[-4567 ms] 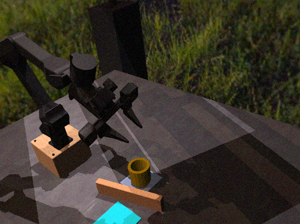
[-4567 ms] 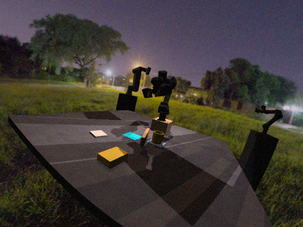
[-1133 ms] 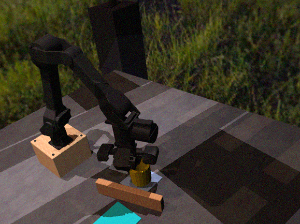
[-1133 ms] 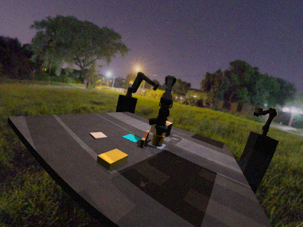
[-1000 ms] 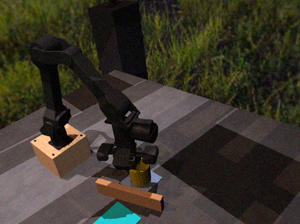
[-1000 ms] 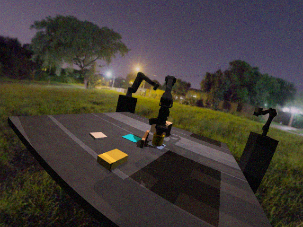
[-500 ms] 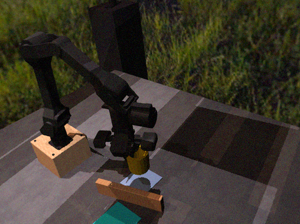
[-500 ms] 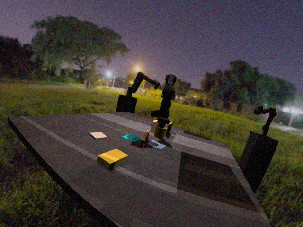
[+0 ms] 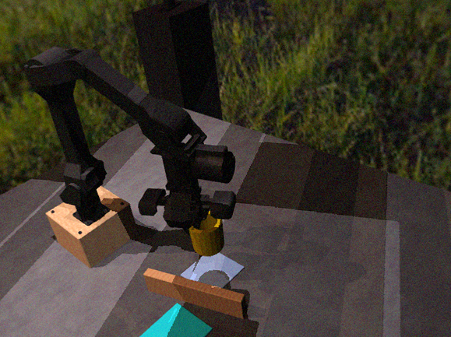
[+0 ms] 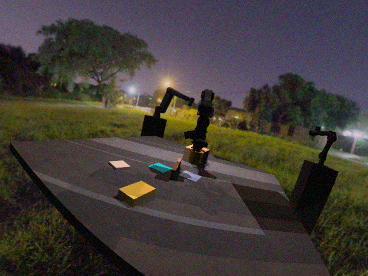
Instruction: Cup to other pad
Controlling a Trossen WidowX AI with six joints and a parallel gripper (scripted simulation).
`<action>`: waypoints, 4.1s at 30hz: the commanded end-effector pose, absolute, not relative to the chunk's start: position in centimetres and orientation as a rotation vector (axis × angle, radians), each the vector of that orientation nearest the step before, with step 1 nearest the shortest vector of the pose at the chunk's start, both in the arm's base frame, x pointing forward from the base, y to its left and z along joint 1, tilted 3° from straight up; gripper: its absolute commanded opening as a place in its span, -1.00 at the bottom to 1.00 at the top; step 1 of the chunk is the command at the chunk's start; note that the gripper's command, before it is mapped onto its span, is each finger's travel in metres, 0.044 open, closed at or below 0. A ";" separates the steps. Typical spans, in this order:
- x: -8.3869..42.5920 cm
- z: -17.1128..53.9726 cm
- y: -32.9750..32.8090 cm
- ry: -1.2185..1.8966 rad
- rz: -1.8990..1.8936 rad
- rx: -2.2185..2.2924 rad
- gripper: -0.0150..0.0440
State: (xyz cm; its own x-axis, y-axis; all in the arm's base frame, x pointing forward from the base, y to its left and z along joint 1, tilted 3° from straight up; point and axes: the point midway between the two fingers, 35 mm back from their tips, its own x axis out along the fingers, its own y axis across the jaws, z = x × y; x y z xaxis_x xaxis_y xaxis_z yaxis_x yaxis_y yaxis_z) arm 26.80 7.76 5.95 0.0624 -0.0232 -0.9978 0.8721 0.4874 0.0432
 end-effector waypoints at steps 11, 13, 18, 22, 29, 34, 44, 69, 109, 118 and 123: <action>26.9 6.0 7.5 1.340 -0.809 0.829 -0.49; 27.0 6.0 7.1 1.339 -0.810 0.828 -0.49; 27.3 6.1 6.2 1.338 -0.812 0.828 -0.49; 27.5 6.1 5.4 1.337 -0.813 0.827 -0.49; 27.9 6.2 4.1 1.336 -0.815 0.827 -0.49; 28.2 6.3 3.1 1.336 -0.815 0.826 -0.49; 28.7 6.4 1.2 1.334 -0.817 0.825 -0.49; 30.1 6.8 -4.0 1.331 -0.819 0.822 -0.49; 31.5 4.1 -8.4 1.329 -0.820 0.820 -0.49; 31.7 2.4 -8.5 1.329 -0.820 0.820 -0.49; 31.7 1.4 -8.5 1.329 -0.821 0.820 -0.49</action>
